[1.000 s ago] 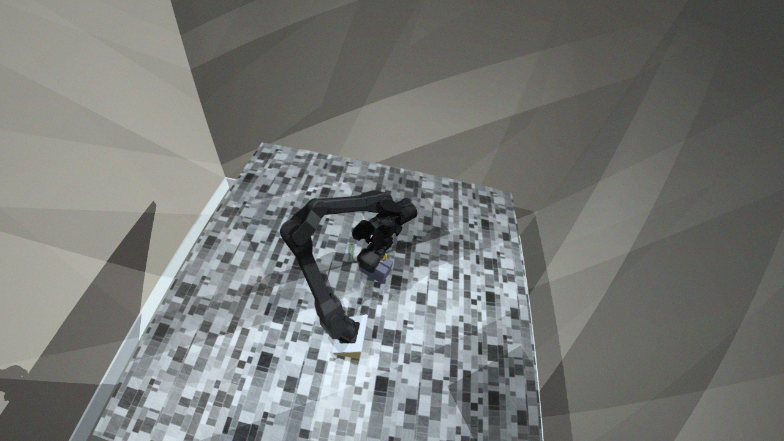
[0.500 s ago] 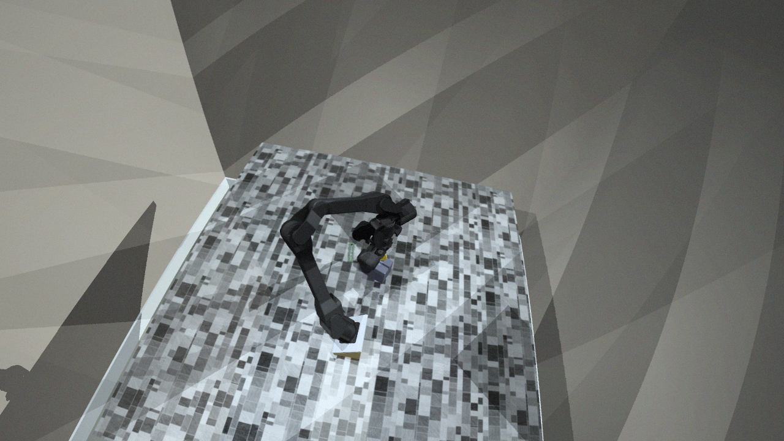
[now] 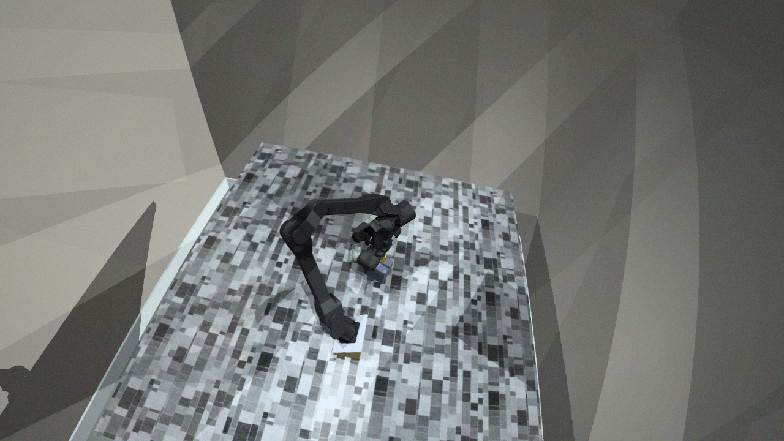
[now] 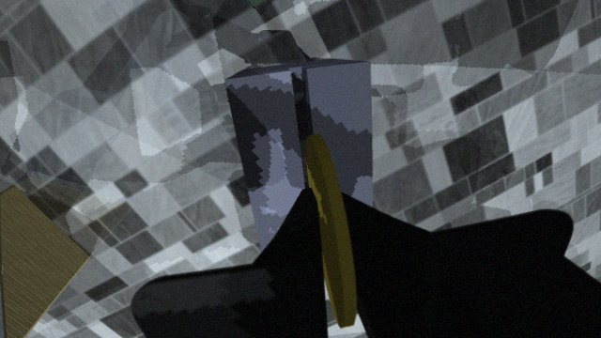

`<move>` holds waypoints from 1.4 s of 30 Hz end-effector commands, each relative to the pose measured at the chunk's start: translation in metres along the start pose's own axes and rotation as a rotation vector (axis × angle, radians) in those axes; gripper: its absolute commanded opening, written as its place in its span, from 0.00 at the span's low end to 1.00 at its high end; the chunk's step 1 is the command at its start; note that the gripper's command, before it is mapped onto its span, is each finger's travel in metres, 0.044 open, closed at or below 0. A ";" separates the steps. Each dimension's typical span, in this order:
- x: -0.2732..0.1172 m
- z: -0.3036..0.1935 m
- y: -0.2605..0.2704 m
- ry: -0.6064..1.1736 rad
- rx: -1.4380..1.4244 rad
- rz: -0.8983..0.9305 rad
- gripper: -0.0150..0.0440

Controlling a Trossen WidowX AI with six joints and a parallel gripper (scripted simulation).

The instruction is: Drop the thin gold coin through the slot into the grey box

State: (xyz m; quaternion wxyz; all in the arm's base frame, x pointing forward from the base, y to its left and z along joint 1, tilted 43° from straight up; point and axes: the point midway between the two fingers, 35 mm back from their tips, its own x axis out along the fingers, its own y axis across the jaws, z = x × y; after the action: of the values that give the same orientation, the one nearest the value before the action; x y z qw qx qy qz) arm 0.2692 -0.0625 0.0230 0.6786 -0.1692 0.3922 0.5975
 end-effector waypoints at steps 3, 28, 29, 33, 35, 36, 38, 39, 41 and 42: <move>0.003 0.000 0.000 -0.002 0.003 -0.003 0.25; -0.015 0.000 0.000 0.001 0.001 -0.001 0.88; -0.018 0.000 0.000 0.001 0.001 -0.001 0.93; -0.057 0.000 0.004 -0.002 0.003 0.002 1.00; -0.059 0.001 0.004 -0.003 0.003 0.003 1.00; -0.059 0.001 0.004 -0.003 0.003 0.003 1.00; -0.059 0.001 0.004 -0.003 0.003 0.003 1.00; -0.059 0.001 0.004 -0.003 0.003 0.003 1.00; -0.059 0.001 0.004 -0.003 0.003 0.003 1.00; -0.059 0.001 0.004 -0.003 0.003 0.003 1.00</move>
State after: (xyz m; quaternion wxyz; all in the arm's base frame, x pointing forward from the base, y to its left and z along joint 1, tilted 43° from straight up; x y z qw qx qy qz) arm 0.2670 -0.0995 0.0657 0.6794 -0.1651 0.3928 0.5974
